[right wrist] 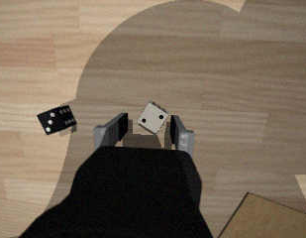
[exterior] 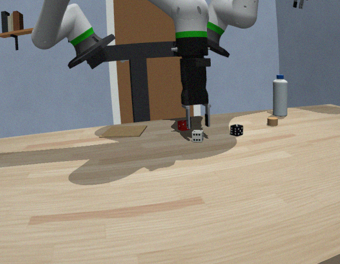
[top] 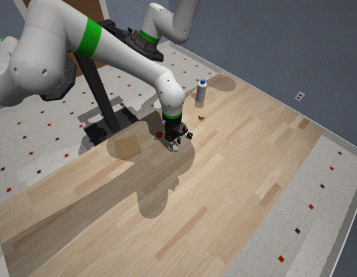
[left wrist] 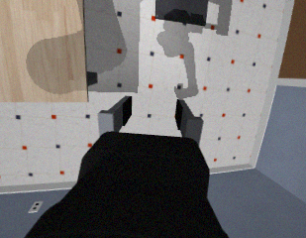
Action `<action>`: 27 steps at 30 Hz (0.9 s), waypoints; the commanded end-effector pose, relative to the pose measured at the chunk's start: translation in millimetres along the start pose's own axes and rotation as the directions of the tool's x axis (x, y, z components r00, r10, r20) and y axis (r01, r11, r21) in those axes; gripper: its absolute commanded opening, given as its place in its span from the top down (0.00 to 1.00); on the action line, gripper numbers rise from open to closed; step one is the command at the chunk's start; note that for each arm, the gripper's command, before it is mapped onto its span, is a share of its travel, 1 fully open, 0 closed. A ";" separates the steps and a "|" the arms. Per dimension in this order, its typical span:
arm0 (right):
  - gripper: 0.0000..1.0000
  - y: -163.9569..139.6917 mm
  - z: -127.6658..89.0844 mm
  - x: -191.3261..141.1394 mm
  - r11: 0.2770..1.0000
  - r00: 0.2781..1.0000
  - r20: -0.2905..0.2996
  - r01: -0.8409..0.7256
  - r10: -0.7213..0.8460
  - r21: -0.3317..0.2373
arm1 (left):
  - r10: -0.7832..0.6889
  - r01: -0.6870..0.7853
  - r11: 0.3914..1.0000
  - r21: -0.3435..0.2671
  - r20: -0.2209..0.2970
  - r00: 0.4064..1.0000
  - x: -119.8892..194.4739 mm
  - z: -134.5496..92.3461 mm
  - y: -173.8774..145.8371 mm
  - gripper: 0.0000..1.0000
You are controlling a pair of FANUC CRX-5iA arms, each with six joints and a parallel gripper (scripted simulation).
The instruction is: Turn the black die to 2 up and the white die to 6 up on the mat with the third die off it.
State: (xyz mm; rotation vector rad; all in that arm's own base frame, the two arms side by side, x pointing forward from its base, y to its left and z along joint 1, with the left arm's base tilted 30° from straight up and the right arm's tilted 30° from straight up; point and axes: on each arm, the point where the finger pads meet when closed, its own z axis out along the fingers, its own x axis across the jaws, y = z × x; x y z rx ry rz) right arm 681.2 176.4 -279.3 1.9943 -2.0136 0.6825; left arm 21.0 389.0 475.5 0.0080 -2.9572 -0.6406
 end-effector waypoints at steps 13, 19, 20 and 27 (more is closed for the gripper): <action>0.00 0.2 -1.4 -13.6 1.000 1.000 0.001 0.000 0.000 0.002 | 0.000 0.000 1.000 -0.002 0.000 1.000 0.0 -0.9 0.2 0.00; 0.00 3.6 -1.4 -52.8 1.000 1.000 0.001 0.000 0.000 0.002 | 0.000 0.000 1.000 -0.002 0.000 1.000 0.0 -0.9 0.2 0.00; 0.00 3.6 -1.4 -52.8 1.000 1.000 0.001 0.000 0.000 0.002 | 0.000 0.000 1.000 -0.002 0.000 1.000 0.0 -0.9 0.2 0.00; 0.00 8.7 -1.5 -111.5 1.000 1.000 0.001 0.000 0.000 0.002 | 0.000 0.000 1.000 -0.002 0.000 1.000 0.0 -0.9 0.2 0.00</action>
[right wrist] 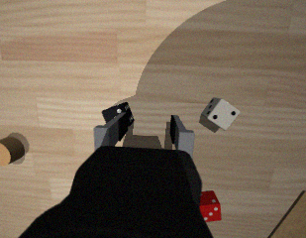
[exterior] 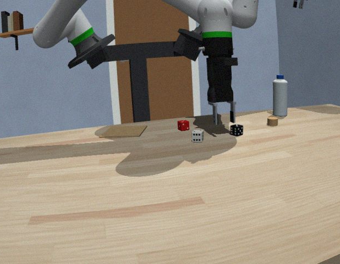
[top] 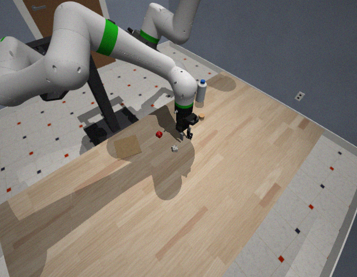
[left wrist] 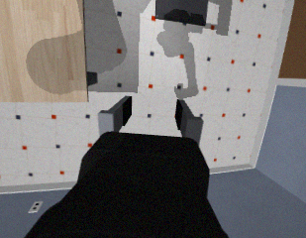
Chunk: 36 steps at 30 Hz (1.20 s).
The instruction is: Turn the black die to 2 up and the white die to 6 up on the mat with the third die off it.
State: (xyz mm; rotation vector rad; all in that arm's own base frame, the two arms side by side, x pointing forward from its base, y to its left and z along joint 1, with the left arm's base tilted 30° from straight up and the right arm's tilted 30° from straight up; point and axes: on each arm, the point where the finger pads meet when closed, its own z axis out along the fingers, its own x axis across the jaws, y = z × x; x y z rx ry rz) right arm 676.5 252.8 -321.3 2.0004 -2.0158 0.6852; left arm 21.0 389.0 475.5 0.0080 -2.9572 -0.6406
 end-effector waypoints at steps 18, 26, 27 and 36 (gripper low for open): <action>0.00 1.5 -0.8 -47.0 1.000 1.000 -0.003 0.000 0.000 -0.003 | 0.000 0.000 1.000 -0.002 0.000 1.000 0.0 -0.9 0.2 0.00; 0.00 1.5 -0.8 -47.0 1.000 1.000 -0.003 0.000 0.000 -0.003 | 0.000 0.000 1.000 -0.002 0.000 1.000 0.0 -0.9 0.2 0.00; 0.00 1.5 -0.8 -47.0 1.000 1.000 -0.003 0.000 0.000 -0.003 | 0.000 0.000 1.000 -0.002 0.000 1.000 0.0 -0.9 0.2 0.00; 0.00 1.5 -0.8 -47.0 1.000 1.000 -0.003 0.000 0.000 -0.003 | 0.000 0.000 1.000 -0.002 0.000 1.000 0.0 -0.9 0.2 0.00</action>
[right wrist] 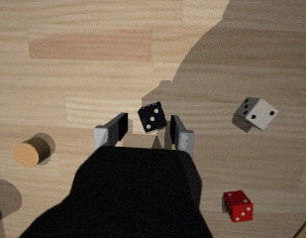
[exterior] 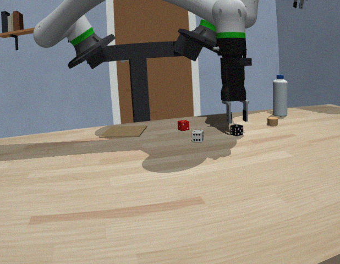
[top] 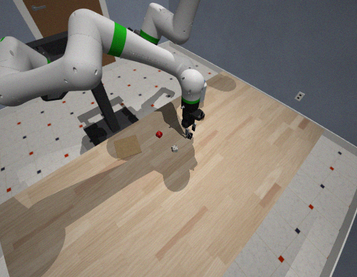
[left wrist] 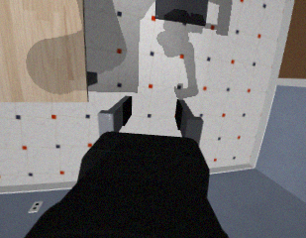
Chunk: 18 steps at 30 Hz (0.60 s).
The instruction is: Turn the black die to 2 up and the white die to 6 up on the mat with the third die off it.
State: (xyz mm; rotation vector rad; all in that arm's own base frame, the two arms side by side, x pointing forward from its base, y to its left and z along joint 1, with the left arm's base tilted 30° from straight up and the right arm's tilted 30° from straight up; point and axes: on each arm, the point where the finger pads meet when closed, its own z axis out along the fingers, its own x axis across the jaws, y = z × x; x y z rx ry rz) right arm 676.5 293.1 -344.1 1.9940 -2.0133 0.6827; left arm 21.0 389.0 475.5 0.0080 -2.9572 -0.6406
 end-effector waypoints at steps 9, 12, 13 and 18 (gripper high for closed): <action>0.00 -0.9 -1.7 -0.7 1.000 1.000 0.002 0.000 0.000 0.002 | 0.000 0.000 1.000 -0.002 0.000 1.000 0.0 -0.9 0.2 0.00; 0.00 -0.9 -1.7 -0.7 1.000 1.000 0.002 0.000 0.000 0.002 | 0.000 0.000 1.000 -0.002 0.000 1.000 0.0 -0.9 0.2 0.00; 0.00 -0.9 -1.7 -0.7 1.000 1.000 0.002 0.000 0.000 0.002 | 0.000 0.000 1.000 -0.002 0.000 1.000 0.0 -0.9 0.2 0.00; 0.00 -0.9 -10.9 -0.7 1.000 1.000 0.002 0.000 0.000 0.002 | 0.000 0.000 1.000 -0.002 0.000 1.000 0.0 -0.9 0.2 0.00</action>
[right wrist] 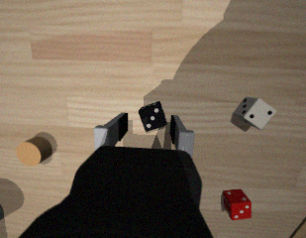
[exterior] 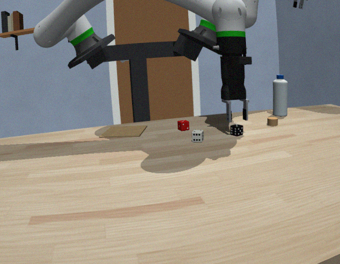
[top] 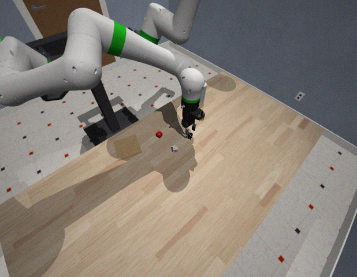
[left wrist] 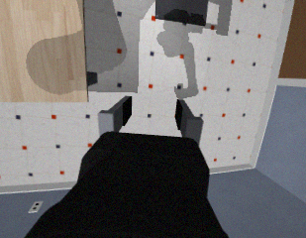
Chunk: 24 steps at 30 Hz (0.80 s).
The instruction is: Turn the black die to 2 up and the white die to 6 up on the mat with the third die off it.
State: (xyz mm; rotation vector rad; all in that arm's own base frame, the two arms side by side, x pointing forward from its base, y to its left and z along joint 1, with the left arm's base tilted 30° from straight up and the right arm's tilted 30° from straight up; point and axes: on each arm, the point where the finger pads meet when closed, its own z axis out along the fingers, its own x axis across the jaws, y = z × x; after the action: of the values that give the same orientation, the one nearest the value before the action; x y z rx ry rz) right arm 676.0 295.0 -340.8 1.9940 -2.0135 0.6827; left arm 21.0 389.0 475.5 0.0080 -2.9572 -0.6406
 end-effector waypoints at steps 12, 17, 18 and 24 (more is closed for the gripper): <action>0.00 -0.7 -74.7 -0.5 1.000 1.000 0.001 0.000 0.000 0.002 | 0.000 0.000 1.000 -0.002 0.000 1.000 0.0 -0.9 0.2 0.00; 0.00 -0.6 -96.6 -0.5 1.000 1.000 0.001 0.000 0.000 0.002 | 0.000 0.000 1.000 -0.002 0.000 1.000 0.0 -0.9 0.2 0.00; 0.00 -0.6 -97.9 -0.5 1.000 1.000 0.001 0.000 0.000 0.002 | 0.000 0.000 1.000 -0.002 0.000 1.000 0.0 -0.9 0.2 0.00; 0.00 -0.6 -98.4 -0.5 1.000 1.000 0.001 0.000 0.000 0.002 | 0.000 0.000 1.000 -0.002 0.000 1.000 0.0 -0.9 0.2 0.00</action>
State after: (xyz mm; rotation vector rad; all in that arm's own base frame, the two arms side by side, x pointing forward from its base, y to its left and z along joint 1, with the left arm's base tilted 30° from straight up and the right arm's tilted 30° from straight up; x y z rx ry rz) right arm 660.2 340.6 -257.1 1.9938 -2.0132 0.6827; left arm 21.0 389.0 475.5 0.0080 -2.9572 -0.6406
